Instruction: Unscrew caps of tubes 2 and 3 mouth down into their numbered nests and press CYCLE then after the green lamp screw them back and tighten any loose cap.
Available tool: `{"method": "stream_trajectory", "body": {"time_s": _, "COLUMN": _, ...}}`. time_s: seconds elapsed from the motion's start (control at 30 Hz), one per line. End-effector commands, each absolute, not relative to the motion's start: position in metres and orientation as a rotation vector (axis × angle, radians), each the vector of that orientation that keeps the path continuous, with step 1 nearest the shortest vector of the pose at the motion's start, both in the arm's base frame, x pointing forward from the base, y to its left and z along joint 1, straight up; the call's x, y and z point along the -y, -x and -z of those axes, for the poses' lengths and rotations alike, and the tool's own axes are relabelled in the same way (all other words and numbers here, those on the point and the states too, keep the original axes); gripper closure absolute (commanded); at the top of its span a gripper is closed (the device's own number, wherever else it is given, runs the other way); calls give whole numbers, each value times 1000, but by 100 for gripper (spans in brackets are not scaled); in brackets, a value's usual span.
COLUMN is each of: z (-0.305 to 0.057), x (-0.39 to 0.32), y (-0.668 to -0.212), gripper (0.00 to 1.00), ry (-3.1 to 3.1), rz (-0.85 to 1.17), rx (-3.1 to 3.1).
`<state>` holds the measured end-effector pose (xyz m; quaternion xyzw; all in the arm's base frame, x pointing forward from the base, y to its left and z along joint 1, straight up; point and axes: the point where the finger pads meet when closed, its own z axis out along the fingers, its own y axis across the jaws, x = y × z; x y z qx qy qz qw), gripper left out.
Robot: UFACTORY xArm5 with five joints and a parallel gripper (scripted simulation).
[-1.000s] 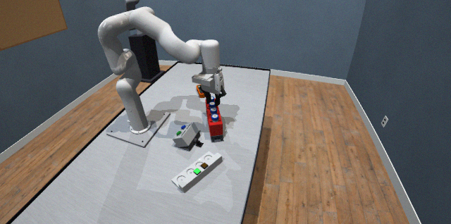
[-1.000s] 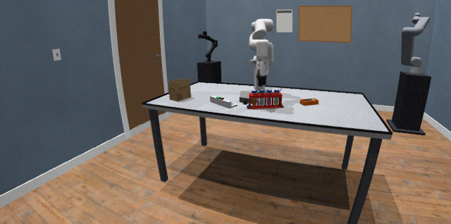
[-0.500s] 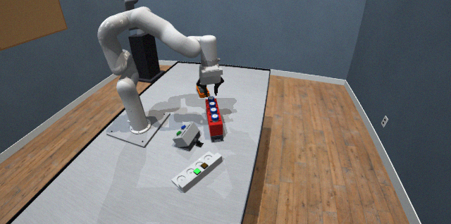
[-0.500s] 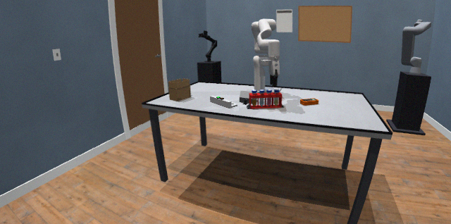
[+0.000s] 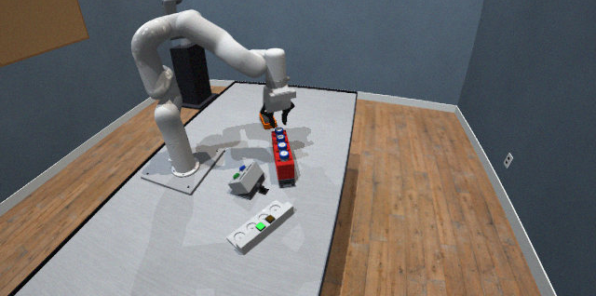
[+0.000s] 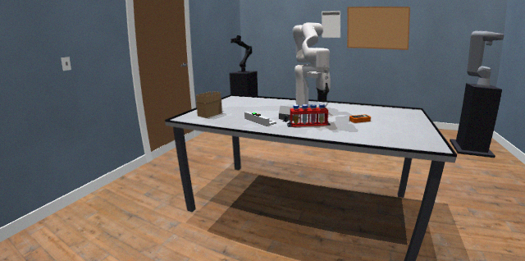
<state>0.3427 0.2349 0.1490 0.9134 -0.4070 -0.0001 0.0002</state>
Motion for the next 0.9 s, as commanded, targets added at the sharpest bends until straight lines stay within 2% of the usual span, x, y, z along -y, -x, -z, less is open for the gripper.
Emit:
{"method": "stream_trajectory", "body": {"time_s": 0.0, "z": -141, "x": -236, "y": -344, "gripper": 54, "ry": -2873, "rz": -3, "rx": 1279}}
{"method": "stream_trajectory", "body": {"time_s": 0.2, "z": -127, "x": -236, "y": -344, "gripper": 54, "ry": -2873, "rz": -3, "rx": 1279}}
{"method": "stream_trajectory", "body": {"time_s": 0.87, "z": -121, "x": -236, "y": -344, "gripper": 54, "ry": -2873, "rz": -3, "rx": 1279}}
